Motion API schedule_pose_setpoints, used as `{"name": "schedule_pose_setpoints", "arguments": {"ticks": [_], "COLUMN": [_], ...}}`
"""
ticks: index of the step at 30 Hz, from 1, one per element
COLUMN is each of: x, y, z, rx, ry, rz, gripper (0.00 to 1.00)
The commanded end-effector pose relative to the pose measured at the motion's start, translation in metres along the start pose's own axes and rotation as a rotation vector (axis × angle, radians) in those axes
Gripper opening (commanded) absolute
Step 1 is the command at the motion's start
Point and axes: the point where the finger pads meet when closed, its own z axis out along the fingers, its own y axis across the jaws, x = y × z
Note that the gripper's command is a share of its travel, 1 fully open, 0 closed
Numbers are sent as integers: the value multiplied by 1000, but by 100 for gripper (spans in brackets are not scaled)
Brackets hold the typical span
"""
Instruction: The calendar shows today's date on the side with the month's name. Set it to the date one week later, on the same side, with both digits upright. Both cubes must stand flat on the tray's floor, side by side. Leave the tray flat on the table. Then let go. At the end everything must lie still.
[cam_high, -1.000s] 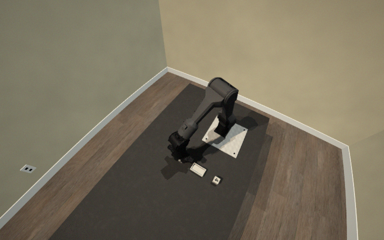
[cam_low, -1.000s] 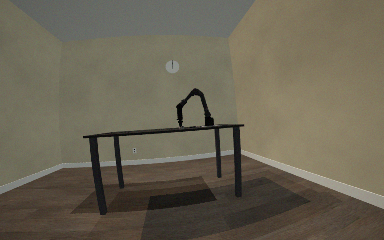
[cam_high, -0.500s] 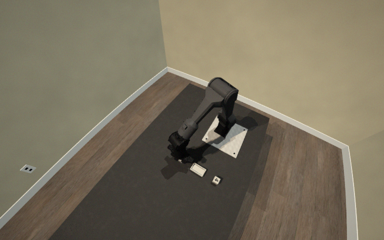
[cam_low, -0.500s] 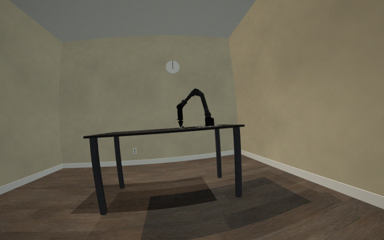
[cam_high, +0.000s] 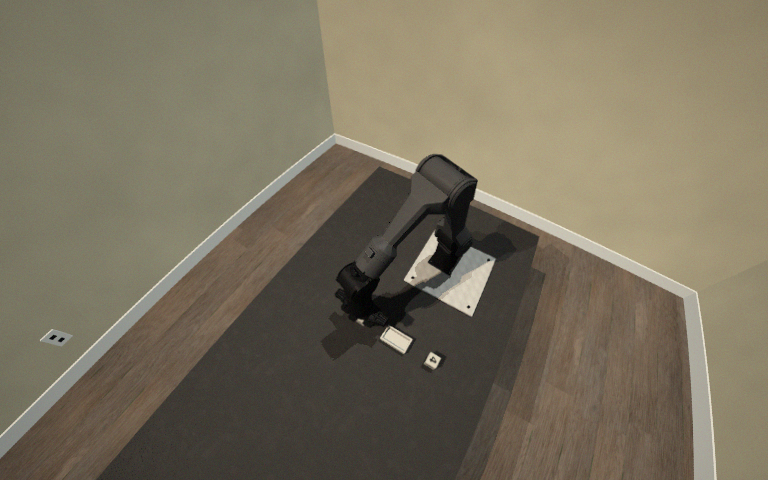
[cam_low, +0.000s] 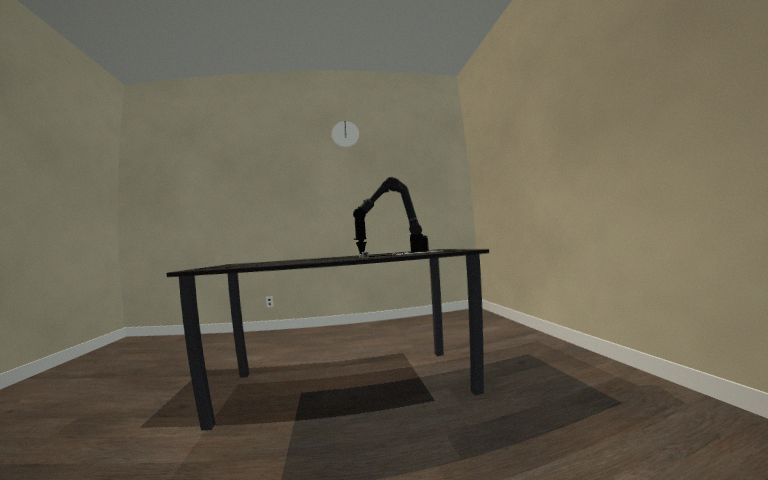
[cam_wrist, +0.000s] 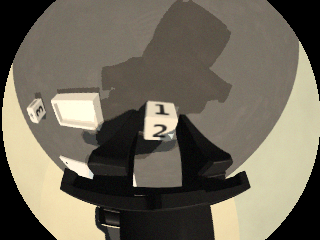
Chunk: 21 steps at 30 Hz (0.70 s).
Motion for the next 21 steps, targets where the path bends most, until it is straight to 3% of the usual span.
{"name": "schedule_pose_setpoints", "arguments": {"ticks": [1, 14, 21], "x": [-1, -1, -1], "y": [-1, 0, 0], "z": [-5, -66, -85], "rx": [3, 2, 2], "ry": [-5, -5, -5], "rz": [1, 0, 0], "gripper": [59, 59, 59]}}
